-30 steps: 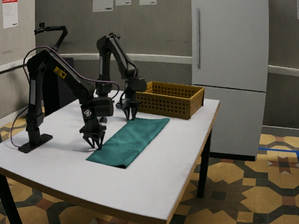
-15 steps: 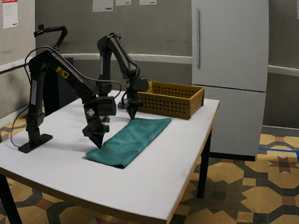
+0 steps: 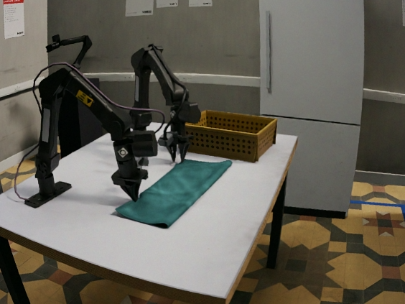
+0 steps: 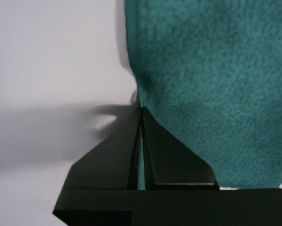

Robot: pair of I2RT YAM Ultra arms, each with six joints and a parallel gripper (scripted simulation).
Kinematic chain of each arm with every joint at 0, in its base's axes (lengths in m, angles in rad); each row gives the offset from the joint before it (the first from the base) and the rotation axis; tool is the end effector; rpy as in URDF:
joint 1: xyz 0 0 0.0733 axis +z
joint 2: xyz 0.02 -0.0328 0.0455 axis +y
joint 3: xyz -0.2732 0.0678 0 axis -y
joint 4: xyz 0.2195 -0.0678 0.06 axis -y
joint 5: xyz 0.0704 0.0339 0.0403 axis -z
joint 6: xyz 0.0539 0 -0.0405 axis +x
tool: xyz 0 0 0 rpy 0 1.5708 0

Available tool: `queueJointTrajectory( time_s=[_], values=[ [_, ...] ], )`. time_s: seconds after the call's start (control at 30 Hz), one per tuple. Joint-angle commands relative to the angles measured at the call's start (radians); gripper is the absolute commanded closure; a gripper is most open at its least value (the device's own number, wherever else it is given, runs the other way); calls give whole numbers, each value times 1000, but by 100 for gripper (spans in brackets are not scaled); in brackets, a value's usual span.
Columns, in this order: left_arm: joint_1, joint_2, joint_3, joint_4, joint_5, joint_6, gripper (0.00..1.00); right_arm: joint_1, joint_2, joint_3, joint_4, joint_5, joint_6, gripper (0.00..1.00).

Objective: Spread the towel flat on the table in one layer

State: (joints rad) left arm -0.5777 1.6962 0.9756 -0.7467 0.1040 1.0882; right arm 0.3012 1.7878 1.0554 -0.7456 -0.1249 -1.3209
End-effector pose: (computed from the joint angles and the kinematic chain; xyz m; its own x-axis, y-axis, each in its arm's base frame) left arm 0.2248 -0.1519 0.1667 0.1024 0.9849 -0.1394 0.9943 -0.0972 0.0436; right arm 0.2779 0.0945 0.1601 0.0607 -0.9878 -0.1431 -0.9969 -0.0527 -0.0591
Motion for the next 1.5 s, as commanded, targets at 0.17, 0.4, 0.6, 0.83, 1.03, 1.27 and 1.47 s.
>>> queueJointTrajectory(
  time_s=[0.17,0.4,0.6,0.83,1.03,1.27,1.47],
  values=[
    [-7,-20,32,-30,13,-11,66,2,5,-26,-27,-8,9,100],
    [21,3,55,-18,10,32,66,2,5,-26,-27,-8,9,100],
    [21,2,55,-9,11,32,66,2,5,-26,-27,-8,9,100],
    [22,53,-3,41,11,27,66,2,5,-26,-27,-8,9,100],
    [10,57,16,47,10,11,66,2,5,-26,-27,-8,9,100],
    [34,72,31,49,11,27,66,2,5,-26,-27,-8,9,100],
    [34,72,31,49,11,27,73,2,5,-26,-27,-8,9,100]
  ],
)
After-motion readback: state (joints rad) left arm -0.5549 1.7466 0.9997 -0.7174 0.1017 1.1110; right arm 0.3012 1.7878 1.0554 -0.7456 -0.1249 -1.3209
